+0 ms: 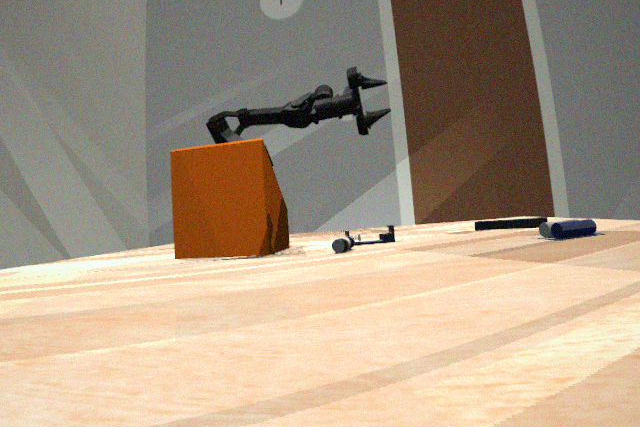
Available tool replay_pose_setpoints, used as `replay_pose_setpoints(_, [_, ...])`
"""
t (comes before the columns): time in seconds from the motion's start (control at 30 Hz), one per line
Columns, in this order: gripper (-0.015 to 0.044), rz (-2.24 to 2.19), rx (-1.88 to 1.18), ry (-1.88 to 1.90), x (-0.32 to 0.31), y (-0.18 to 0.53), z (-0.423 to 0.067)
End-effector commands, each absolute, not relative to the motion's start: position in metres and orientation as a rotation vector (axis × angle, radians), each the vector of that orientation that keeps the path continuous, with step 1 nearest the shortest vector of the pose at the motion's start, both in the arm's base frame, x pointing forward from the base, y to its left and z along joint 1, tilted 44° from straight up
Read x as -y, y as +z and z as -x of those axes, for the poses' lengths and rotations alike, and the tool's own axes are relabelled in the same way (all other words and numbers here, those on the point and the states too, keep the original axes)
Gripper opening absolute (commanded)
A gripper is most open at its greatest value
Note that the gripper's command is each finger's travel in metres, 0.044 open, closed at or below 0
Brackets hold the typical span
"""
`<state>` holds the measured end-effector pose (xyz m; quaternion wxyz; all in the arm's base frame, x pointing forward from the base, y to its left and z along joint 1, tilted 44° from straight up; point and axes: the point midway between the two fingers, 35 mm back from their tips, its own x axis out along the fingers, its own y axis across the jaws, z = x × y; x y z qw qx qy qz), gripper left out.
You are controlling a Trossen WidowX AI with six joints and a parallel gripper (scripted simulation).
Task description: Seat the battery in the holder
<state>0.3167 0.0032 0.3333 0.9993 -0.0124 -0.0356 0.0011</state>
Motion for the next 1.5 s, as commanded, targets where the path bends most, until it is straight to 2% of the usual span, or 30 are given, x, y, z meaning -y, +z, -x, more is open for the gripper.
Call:
replay_pose_setpoints(0.0, [0.0374, 0.031, 0.065, 0.002, -0.003, 0.332, -0.318])
replay_pose_setpoints(0.17, [0.0242, 0.22, -0.144, 0.015, 0.011, 0.277, -0.341])
replay_pose_setpoints(0.33, [0.0241, 0.483, -0.469, 0.153, 0.029, 0.186, -0.363])
replay_pose_setpoints(0.47, [0.0241, 0.623, -0.687, 0.337, 0.042, 0.114, -0.363])
replay_pose_setpoints(0.63, [0.0241, 0.707, -0.879, 0.635, 0.052, 0.033, -0.342])
replay_pose_setpoints(0.83, [0.0241, 0.699, -0.932, 1.043, 0.048, -0.039, -0.299])
replay_pose_setpoints(1.1, [0.0241, 0.531, -0.744, 1.439, 0.03, -0.092, -0.242])
replay_pose_setpoints(1.47, [0.0241, 0.526, -0.737, 1.445, 0.026, -0.097, -0.241])
